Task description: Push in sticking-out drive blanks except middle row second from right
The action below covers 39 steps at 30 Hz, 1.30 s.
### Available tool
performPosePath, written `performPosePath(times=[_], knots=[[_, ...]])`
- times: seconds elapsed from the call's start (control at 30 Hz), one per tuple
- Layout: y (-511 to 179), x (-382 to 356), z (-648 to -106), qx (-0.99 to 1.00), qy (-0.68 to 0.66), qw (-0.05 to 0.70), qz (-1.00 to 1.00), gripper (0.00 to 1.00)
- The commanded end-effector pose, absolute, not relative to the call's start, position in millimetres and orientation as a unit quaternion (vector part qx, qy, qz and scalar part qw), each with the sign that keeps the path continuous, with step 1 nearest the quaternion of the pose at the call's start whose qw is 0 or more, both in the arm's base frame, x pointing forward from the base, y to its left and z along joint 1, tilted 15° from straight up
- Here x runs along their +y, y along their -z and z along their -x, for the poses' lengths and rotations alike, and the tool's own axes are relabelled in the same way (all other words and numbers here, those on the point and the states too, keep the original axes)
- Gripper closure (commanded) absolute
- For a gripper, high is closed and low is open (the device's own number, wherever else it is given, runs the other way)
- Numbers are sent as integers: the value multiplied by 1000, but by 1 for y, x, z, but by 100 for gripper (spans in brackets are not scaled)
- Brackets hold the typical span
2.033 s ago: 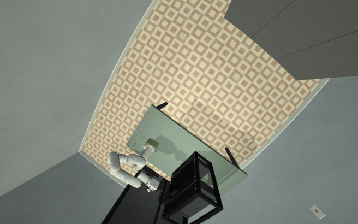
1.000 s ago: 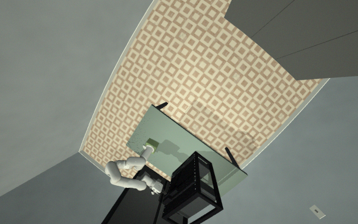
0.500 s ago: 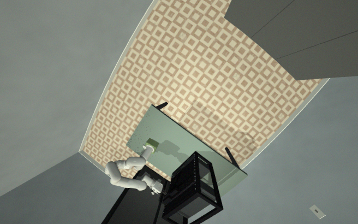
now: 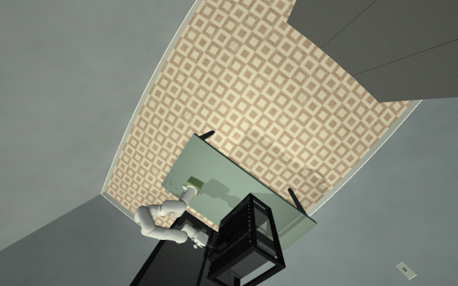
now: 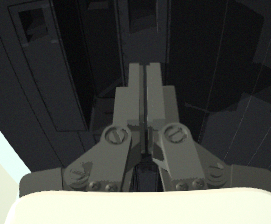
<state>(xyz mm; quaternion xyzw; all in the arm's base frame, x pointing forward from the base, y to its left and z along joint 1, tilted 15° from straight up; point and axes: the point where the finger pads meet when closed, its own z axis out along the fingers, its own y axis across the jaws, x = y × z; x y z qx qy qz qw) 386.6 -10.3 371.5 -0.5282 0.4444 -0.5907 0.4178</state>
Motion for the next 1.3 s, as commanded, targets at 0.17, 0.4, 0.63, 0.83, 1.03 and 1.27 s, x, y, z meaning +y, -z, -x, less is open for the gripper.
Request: performPosePath(times=[0.17, 0.4, 0.63, 0.83, 1.03, 1.27], knots=[[-373, -10, -388, 444, 592, 419, 527, 100], [-374, -11, -395, 444, 592, 419, 527, 100], [-374, -11, -397, 444, 592, 419, 527, 100], [-374, -11, -397, 444, 592, 419, 527, 100], [-374, -12, -405, 444, 592, 419, 527, 100], [-374, -12, -407, 444, 592, 419, 527, 100]])
